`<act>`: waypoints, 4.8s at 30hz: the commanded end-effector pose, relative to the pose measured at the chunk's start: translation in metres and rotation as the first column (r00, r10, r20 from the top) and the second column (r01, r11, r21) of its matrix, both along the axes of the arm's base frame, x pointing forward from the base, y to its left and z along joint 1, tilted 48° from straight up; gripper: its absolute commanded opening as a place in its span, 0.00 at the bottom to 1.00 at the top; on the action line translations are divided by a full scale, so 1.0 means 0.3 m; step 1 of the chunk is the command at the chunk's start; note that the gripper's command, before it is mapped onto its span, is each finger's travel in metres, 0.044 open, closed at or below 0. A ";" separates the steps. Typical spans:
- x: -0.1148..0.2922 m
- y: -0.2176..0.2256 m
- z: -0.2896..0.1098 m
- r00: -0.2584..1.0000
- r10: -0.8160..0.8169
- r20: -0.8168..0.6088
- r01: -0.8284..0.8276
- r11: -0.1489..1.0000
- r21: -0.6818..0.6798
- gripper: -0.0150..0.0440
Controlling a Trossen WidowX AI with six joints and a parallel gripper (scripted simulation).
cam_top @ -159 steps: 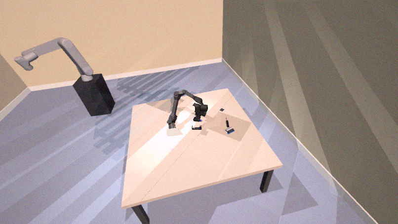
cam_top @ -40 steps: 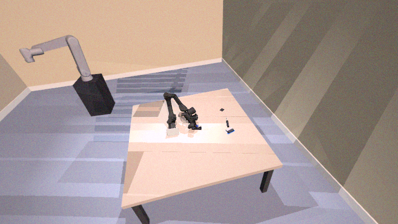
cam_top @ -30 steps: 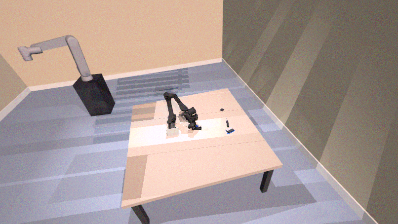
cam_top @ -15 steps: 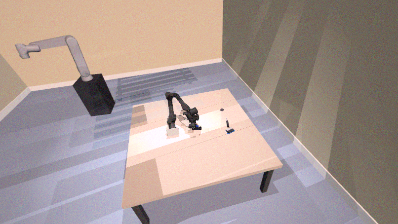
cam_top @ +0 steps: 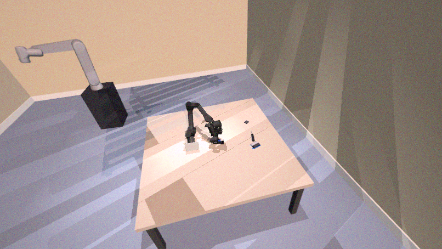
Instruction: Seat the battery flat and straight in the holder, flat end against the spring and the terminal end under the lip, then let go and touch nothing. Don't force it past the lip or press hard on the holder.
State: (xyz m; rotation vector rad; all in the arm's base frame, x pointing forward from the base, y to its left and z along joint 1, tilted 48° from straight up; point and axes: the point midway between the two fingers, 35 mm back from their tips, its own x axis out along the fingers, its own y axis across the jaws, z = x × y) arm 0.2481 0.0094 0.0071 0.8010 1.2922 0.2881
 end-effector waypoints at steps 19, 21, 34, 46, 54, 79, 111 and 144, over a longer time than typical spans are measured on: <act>0.006 0.005 -0.018 0.990 0.100 -0.103 -0.098 0.995 0.025 0.38; 0.007 0.006 -0.019 0.988 0.108 -0.111 -0.106 0.994 0.029 0.38; 0.012 0.010 -0.022 0.973 0.166 -0.159 -0.160 0.986 0.052 0.38; 0.015 0.014 -0.023 0.955 0.220 -0.201 -0.208 0.975 0.079 0.38; 0.017 0.017 -0.024 0.940 0.254 -0.226 -0.238 0.966 0.098 0.38; 0.038 0.014 -0.027 0.934 0.267 -0.236 -0.248 0.963 0.107 0.38; 0.073 0.010 -0.033 0.935 0.267 -0.234 -0.248 0.963 0.105 0.43; 0.077 -0.208 0.165 0.934 0.269 -0.235 -0.251 0.963 0.103 1.00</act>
